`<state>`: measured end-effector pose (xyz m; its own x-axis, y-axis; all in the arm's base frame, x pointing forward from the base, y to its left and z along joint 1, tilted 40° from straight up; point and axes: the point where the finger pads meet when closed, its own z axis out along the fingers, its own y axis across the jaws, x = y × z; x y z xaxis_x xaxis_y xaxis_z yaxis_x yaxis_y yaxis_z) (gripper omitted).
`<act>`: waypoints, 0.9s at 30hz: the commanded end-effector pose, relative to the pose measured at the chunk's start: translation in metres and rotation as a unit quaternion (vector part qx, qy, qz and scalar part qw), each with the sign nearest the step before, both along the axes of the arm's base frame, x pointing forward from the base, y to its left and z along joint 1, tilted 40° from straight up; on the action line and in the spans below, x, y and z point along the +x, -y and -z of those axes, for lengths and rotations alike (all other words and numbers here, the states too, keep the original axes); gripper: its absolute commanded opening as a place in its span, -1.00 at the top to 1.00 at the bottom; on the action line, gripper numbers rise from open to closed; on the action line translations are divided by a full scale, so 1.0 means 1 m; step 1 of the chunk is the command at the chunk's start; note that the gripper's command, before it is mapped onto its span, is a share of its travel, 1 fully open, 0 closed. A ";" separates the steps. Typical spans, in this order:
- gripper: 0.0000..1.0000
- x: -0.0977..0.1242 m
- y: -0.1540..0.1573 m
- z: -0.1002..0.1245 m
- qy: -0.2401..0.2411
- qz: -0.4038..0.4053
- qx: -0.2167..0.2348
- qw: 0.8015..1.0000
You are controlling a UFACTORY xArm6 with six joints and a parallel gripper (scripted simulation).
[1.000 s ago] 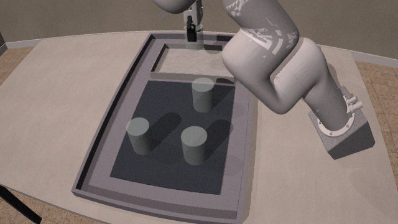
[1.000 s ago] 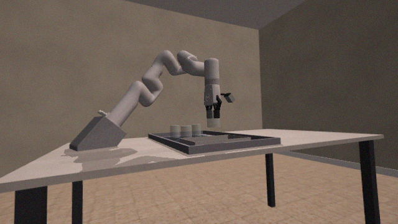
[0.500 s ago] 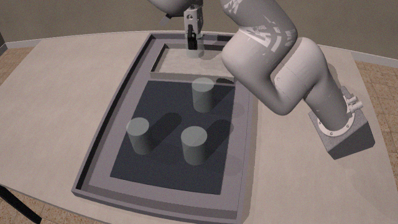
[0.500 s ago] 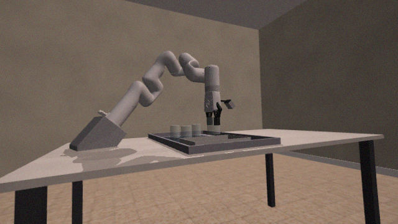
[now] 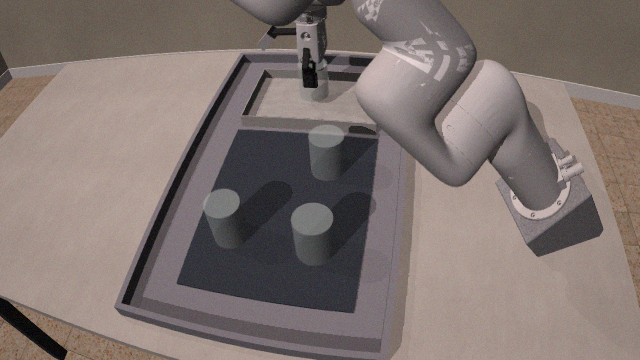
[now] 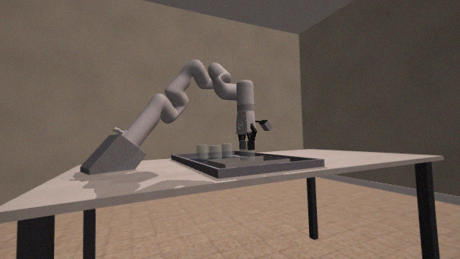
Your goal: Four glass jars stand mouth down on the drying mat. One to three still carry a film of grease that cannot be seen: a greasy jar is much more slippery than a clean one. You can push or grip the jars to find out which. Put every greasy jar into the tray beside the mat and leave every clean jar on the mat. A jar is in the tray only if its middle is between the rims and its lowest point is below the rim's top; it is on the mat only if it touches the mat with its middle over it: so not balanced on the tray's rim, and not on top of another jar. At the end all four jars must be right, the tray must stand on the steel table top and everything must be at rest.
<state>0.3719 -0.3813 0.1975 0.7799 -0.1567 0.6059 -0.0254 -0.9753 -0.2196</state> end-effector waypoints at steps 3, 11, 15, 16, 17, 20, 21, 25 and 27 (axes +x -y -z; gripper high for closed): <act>1.00 0.004 0.000 0.004 0.001 0.001 -0.001 1.000; 1.00 0.009 -0.001 0.010 0.001 0.001 -0.001 1.000; 1.00 0.013 -0.002 0.014 0.001 0.001 -0.001 1.000; 1.00 0.013 -0.002 0.014 0.001 0.001 -0.001 1.000; 1.00 0.013 -0.002 0.014 0.001 0.001 -0.001 1.000; 1.00 0.013 -0.002 0.014 0.001 0.001 -0.001 1.000; -1.00 0.013 -0.002 0.014 0.001 0.001 -0.001 1.000; -1.00 0.013 -0.002 0.014 0.001 0.001 -0.001 1.000; -1.00 0.013 -0.002 0.014 0.001 0.001 -0.001 1.000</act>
<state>0.3847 -0.3783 0.1820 0.7798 -0.1567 0.6061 -0.0255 -0.9753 -0.2193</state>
